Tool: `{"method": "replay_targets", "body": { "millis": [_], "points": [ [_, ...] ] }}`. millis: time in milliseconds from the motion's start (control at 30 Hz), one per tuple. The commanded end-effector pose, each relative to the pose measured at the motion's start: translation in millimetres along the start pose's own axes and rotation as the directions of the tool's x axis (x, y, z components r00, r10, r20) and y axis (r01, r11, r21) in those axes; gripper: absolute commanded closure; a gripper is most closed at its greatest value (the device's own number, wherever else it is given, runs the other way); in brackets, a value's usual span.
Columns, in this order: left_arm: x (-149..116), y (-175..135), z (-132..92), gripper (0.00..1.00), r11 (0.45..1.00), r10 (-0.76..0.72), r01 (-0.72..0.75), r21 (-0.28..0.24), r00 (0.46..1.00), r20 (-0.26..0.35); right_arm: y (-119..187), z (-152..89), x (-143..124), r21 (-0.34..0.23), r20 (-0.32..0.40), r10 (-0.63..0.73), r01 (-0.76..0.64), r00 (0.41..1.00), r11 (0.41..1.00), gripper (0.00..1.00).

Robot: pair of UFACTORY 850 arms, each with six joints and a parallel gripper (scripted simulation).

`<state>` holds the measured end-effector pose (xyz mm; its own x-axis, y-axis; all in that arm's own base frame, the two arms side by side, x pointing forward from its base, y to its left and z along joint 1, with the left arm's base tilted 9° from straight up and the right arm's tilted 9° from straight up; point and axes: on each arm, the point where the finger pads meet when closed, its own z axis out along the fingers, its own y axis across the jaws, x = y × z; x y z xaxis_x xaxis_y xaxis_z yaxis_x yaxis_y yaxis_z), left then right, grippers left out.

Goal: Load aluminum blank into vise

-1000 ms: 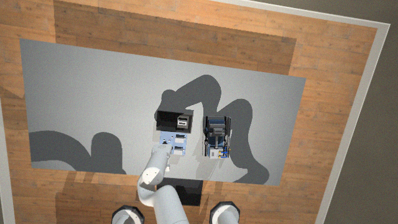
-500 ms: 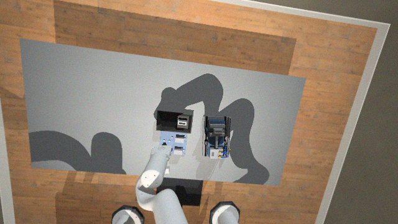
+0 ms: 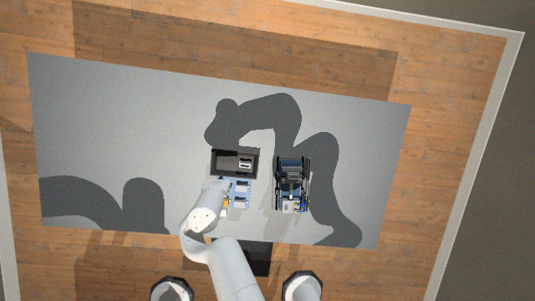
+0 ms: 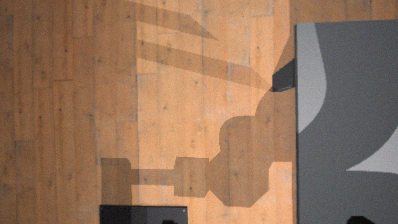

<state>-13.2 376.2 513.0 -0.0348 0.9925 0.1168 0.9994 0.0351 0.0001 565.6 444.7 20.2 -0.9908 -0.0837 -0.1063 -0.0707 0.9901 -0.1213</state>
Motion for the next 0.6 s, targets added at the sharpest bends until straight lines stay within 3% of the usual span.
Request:
{"method": "replay_targets", "body": {
  "millis": [0, 267, 567],
  "points": [
    [0.4, 0.0, -0.8, 0.0, 1.0, 0.0, 0.0, 0.0, 1.0, -0.002, -0.8, 0.8, -42.8, 0.006, -0.008, -0.001, 0.001, 1.0, 1.0, 1.0],
    [0.4, 0.0, -0.8, 0.0, 1.0, 0.0, 0.0, 0.0, 1.0, -0.002, -13.5, 0.4, -92.5, 0.006, -0.012, -0.003, 0.003, 1.0, 1.0, 1.0],
    [0.4, 0.0, -0.8, 0.0, 1.0, 0.0, 0.0, 0.0, 1.0, -0.002, -14.2, 1.3, -94.5, 0.006, -0.012, -0.003, 0.003, 1.0, 1.0, 1.0]
  ]
}}
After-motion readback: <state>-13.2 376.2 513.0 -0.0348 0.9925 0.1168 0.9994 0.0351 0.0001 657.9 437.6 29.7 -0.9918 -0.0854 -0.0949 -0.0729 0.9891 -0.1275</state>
